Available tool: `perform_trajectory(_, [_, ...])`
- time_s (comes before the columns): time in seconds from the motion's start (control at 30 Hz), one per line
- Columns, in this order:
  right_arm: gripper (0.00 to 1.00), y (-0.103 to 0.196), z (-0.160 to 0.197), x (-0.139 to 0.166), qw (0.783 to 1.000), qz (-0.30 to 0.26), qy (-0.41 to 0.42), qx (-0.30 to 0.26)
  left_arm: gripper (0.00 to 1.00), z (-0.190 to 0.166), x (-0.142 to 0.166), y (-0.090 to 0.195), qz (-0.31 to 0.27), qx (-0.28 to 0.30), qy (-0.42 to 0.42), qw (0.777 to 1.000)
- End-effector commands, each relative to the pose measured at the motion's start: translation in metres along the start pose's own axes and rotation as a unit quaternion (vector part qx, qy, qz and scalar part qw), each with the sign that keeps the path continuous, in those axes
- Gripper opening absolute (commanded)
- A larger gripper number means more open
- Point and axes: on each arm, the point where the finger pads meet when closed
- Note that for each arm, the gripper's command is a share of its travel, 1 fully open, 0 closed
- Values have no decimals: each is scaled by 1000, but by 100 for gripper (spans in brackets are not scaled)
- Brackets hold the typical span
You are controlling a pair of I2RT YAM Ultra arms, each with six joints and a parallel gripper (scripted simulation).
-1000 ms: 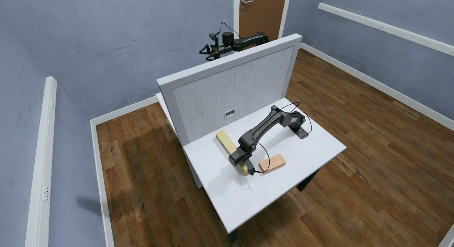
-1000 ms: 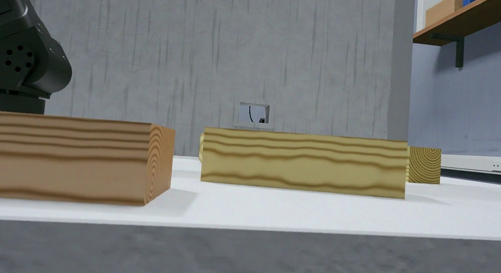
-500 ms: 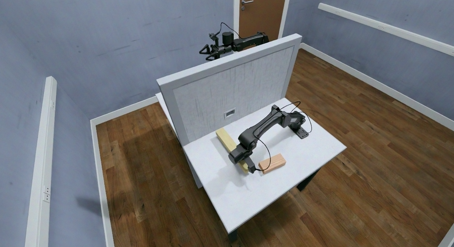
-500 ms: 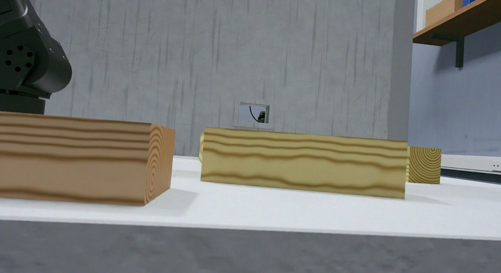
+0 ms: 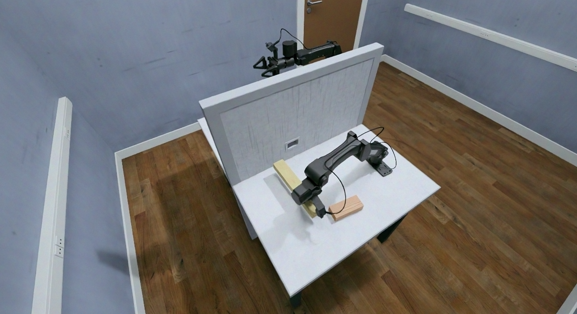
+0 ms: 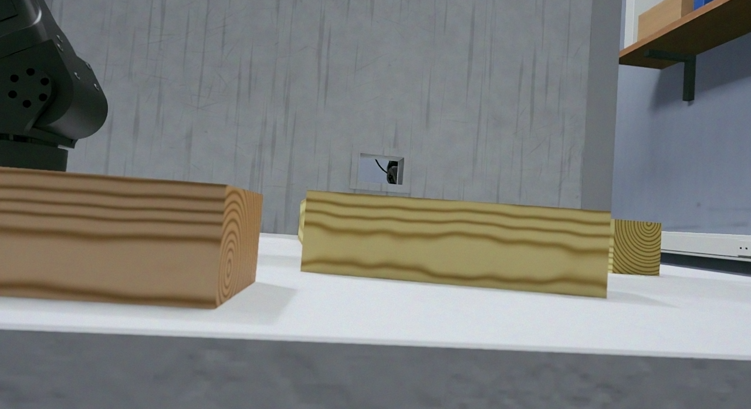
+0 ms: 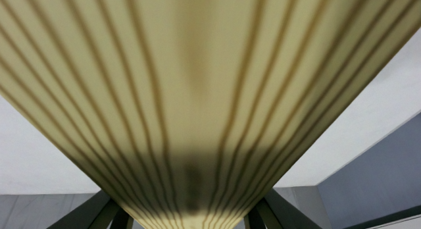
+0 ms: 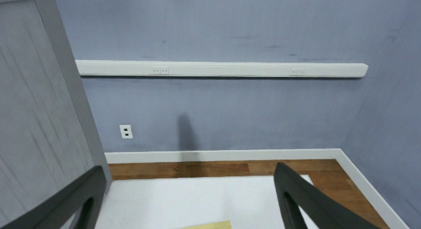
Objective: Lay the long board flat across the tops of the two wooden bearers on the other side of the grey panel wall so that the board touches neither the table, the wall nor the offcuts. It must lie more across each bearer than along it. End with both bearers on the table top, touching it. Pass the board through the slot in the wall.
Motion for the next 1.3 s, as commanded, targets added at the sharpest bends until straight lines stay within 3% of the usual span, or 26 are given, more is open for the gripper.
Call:
perform_trajectory(0.0, [100, 3, 5, -1, 1000, 1, 0, -8, 0, 10, 20, 21, 21, 5, -12, 1000])
perform_trajectory(0.1, [100, 3, 5, -1, 1000, 1, 0, -8, 0, 3, 19, 24, 20, 25, -18, 999])
perform_trajectory(0.27, [100, 3, 5, -1, 1000, 1, 0, -8, 0, 24, 26, 31, 20, 27, -16, 999])
perform_trajectory(0.3, [100, 3, 5, -1, 1000, 1, 0, -8, 0, 17, 10, 20, 18, 24, -6, 1000])
perform_trajectory(0.33, [100, 3, 5, -1, 1000, 1, 0, -8, 0, 24, 24, 29, 19, 21, -12, 1000])
perform_trajectory(0.43, [100, 3, 5, -1, 1000, 1, 0, -8, 0, 31, 29, 34, 19, 30, -19, 999])
perform_trajectory(0.93, [100, 3, 5, -1, 1000, 1, 0, -8, 0, 106, 34, 34, 17, 17, -25, 999])
perform_trajectory(1.13, [100, 3, 5, -1, 1000, 1, 0, -8, 0, 105, 33, 48, 16, 30, -20, 999])
perform_trajectory(1.27, [100, 3, 5, -1, 1000, 1, 0, -8, 0, 115, 31, 43, 17, 11, -13, 1000])
Point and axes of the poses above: on each arm, the point where the finger pads meet when closed, its own y axis back along the fingers, its own z axis across the jaws, x = y × z, and after that the axes turned 5 degrees about y, right-handed
